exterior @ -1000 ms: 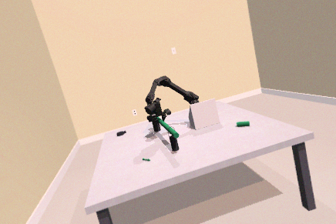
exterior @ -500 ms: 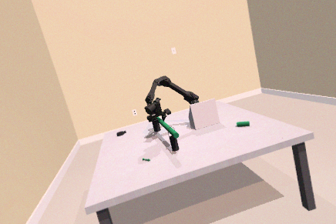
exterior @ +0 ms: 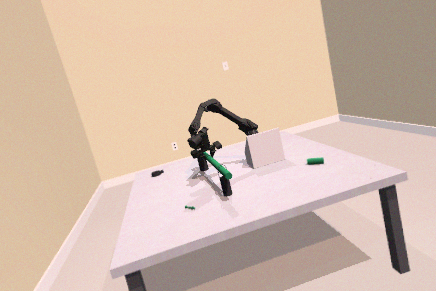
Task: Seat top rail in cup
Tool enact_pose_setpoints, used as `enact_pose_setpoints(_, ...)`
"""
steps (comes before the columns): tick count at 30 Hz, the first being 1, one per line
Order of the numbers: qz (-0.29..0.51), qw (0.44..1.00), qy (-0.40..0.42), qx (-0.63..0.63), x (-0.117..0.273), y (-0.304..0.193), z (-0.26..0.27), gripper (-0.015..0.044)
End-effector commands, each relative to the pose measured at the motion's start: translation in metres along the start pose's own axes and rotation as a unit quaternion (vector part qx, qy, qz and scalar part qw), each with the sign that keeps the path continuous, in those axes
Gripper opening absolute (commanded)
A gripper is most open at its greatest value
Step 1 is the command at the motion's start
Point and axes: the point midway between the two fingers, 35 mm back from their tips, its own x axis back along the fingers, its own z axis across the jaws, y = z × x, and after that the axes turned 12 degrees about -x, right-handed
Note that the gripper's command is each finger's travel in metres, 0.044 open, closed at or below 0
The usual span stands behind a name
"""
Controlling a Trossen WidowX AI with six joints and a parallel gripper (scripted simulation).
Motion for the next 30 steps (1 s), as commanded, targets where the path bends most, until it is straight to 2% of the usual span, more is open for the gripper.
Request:
enact_pose_setpoints(1,-0.007,1.0,0.007,0.002,0.0032,0.0071,0.0033,0.0)
enact_pose_setpoints(30,0.001,1.0,-0.001,0.0,0.0004,0.0044,0.0016,0.0)
